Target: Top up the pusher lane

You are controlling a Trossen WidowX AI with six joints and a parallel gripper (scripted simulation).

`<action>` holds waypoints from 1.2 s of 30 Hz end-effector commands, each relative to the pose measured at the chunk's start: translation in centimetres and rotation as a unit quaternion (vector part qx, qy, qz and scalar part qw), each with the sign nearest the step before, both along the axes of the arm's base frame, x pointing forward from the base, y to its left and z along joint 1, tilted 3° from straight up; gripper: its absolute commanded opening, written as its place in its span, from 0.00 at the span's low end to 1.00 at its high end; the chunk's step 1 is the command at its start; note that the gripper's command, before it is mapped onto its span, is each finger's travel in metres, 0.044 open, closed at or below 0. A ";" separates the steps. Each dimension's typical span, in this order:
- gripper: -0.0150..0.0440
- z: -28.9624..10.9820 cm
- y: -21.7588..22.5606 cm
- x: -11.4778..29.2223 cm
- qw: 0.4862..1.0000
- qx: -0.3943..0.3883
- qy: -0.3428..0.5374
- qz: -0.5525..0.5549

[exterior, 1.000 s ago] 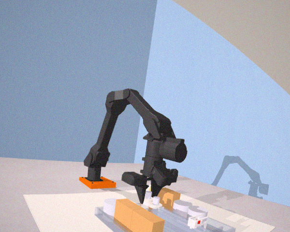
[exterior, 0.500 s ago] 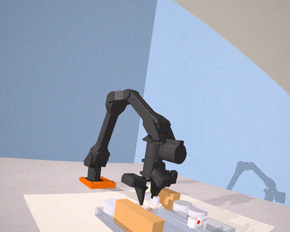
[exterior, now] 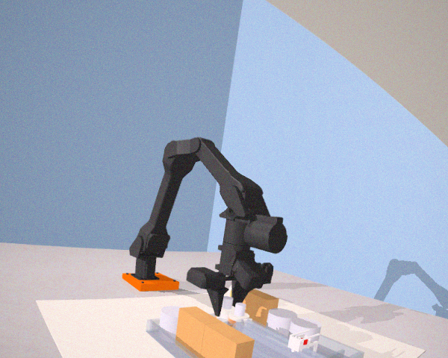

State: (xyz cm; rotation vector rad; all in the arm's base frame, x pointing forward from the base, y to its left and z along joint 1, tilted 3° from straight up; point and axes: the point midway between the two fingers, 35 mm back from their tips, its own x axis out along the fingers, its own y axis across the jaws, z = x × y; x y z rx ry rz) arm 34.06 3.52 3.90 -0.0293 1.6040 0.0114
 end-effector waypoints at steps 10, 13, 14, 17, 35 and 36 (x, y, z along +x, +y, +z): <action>0.25 0.0 -0.1 0.1 1.000 -0.002 -0.007 0.002; 0.25 0.0 -0.1 0.0 1.000 -0.002 -0.007 0.002; 0.25 0.0 -0.1 0.0 1.000 -0.002 -0.007 0.002; 0.25 0.0 0.0 -0.1 1.000 -0.002 -0.007 0.002; 0.43 0.0 0.0 -0.4 1.000 -0.002 -0.007 0.002; 0.48 0.0 0.0 -0.4 1.000 -0.002 -0.007 0.002</action>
